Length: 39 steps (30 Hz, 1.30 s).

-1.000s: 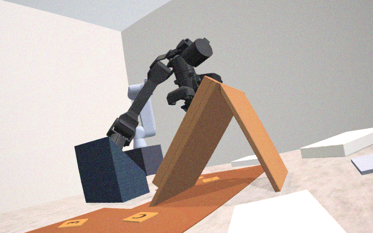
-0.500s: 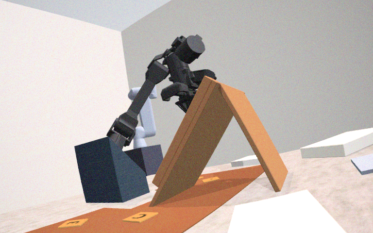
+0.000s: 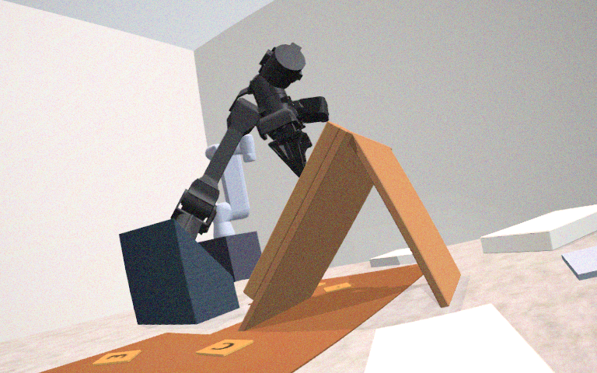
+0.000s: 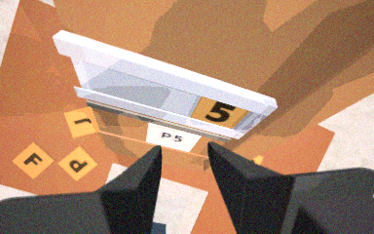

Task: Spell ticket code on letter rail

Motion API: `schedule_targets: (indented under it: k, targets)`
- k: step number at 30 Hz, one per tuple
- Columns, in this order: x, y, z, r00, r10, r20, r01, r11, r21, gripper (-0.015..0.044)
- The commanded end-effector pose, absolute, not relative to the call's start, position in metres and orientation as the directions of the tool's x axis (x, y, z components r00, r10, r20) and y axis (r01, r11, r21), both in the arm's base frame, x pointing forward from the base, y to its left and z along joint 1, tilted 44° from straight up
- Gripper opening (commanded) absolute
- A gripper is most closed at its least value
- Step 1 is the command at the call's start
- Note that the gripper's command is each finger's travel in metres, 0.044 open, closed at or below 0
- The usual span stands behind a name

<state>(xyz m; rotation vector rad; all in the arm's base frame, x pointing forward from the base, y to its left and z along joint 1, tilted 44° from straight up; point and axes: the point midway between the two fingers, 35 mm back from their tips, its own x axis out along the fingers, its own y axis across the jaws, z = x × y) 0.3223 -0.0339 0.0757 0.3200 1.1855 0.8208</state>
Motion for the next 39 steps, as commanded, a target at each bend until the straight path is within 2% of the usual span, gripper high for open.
schedule_targets:
  k: [1,8,13,35,39]
  targets:
    - [0.303,-0.05,0.108,0.208,0.721,-0.661,-0.679,0.593,0.434,0.0263]
    - [0.271,-0.068,0.152,0.318,0.718,-0.62,-0.923,0.383,-0.03,0.044]
    - [0.25,-0.075,0.177,0.388,0.706,-0.593,-0.915,0.214,-0.343,0.044]
    - [0.249,-0.075,0.178,0.39,0.705,-0.592,-0.912,0.207,-0.355,0.044]
    - [0.255,-0.045,0.166,0.324,0.714,-0.621,-0.924,0.099,-0.368,0.034]
